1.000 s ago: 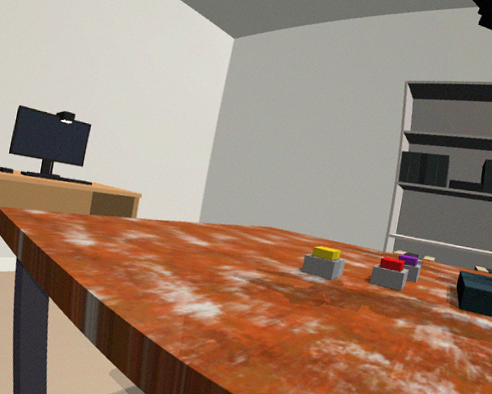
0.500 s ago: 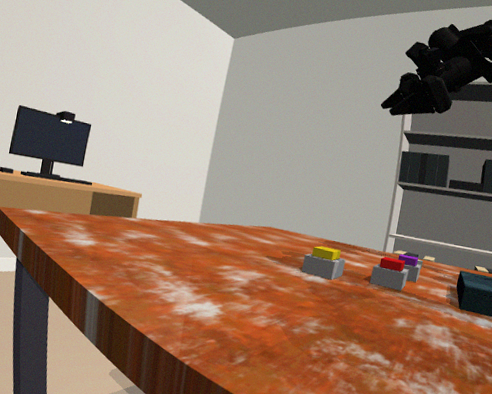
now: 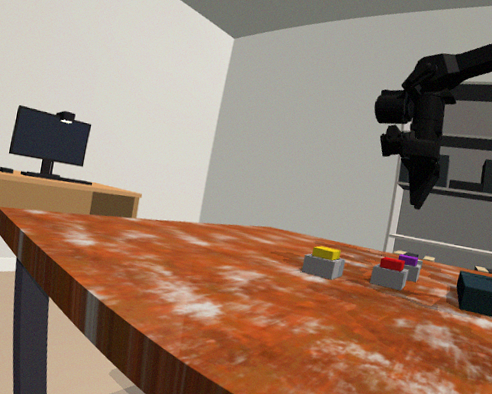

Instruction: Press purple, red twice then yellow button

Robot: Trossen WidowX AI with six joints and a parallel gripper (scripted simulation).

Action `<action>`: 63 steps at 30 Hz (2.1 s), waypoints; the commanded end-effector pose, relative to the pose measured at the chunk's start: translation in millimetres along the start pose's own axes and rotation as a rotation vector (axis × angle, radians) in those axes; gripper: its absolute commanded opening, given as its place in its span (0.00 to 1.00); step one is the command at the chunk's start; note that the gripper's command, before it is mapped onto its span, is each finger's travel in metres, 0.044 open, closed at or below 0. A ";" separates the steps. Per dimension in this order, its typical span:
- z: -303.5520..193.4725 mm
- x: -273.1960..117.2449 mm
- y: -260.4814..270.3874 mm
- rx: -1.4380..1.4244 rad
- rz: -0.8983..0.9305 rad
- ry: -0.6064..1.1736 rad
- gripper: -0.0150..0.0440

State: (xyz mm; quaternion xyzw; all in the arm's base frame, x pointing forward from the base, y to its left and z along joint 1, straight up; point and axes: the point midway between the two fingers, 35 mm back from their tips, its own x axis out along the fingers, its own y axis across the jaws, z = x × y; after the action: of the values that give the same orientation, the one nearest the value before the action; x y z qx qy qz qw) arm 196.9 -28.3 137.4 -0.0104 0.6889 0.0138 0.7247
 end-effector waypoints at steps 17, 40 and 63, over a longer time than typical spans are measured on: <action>-5.7 64.4 -1.0 0.017 -0.011 0.032 0.29; -5.8 87.8 -1.4 0.017 -0.011 0.032 0.29; -6.9 99.5 -1.4 0.017 -0.011 0.032 0.29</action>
State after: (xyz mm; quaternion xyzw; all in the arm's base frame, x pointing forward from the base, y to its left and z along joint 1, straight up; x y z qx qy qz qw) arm 197.2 -29.0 39.8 -0.0089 0.6969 0.0058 0.7171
